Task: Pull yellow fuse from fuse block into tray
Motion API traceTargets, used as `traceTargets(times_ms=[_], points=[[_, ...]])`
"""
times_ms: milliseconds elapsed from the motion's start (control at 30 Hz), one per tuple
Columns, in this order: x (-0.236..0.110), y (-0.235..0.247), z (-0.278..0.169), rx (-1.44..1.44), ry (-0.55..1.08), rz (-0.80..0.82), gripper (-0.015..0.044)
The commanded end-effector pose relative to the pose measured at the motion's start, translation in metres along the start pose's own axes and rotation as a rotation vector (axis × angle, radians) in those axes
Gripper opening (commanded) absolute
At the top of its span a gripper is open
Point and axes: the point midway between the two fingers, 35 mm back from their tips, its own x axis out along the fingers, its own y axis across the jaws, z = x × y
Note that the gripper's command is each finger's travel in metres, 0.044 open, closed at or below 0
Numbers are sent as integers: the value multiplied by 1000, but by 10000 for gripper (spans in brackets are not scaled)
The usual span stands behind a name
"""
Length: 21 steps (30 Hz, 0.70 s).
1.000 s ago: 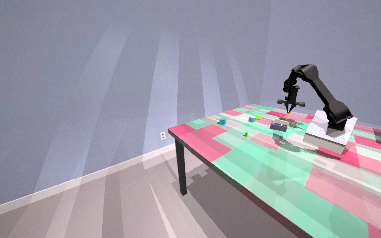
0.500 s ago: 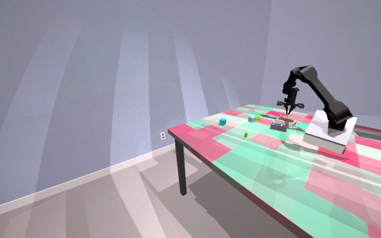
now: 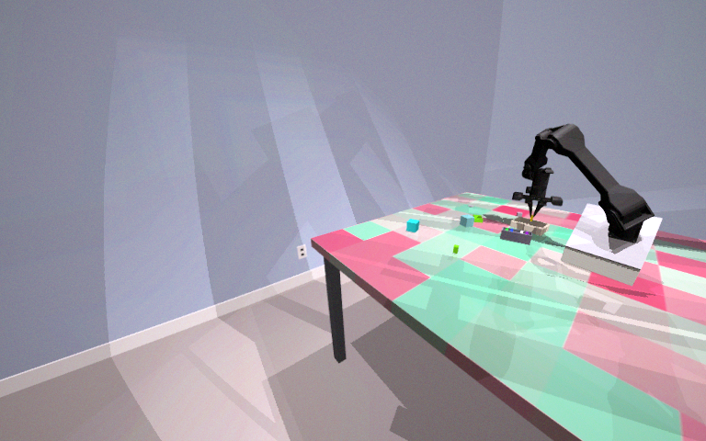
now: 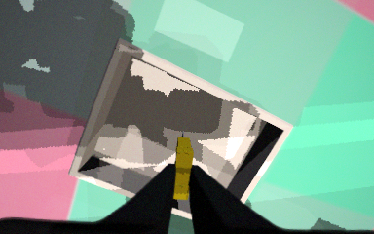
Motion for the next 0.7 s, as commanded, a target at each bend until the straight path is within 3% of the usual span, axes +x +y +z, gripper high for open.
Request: traceTargets(times_ms=[0, 333, 433, 667], points=[[-1, 0, 0, 0, -1, 1, 79], [-4, 0, 0, 0, -1, 1, 330], [-35, 0, 0, 6, 1, 3, 330], [-38, -1, 0, 7, 1, 4, 330]])
